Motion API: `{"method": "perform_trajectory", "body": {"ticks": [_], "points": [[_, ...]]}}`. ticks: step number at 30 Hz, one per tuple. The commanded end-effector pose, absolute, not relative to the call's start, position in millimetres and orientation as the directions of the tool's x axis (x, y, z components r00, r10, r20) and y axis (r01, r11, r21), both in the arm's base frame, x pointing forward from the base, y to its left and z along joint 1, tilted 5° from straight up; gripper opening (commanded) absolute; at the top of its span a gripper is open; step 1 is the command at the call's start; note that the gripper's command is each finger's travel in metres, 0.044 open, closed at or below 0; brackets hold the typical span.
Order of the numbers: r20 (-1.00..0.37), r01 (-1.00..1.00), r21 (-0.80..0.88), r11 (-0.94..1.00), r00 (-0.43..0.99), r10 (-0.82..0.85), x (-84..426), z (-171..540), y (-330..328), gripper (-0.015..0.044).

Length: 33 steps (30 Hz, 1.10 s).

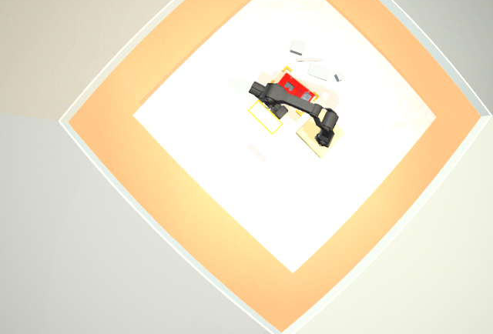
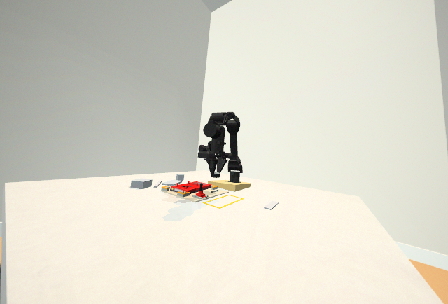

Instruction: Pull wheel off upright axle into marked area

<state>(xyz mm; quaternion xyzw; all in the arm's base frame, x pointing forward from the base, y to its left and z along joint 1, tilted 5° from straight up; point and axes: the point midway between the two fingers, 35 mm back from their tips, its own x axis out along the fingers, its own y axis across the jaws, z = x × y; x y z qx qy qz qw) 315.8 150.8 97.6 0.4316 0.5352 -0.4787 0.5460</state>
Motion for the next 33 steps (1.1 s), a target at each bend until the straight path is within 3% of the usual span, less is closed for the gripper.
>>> {"method": "perform_trajectory", "body": {"ticks": [1,17,33], "points": [[-0.998,0.985,-0.032,0.167,-0.023,-0.052,307,101,163,0.0000],[-0.999,0.986,-0.032,0.166,-0.024,-0.049,281,98,189,0.0000],[-0.999,0.986,-0.031,0.166,-0.024,-0.049,282,43,188,0.0000]]}}
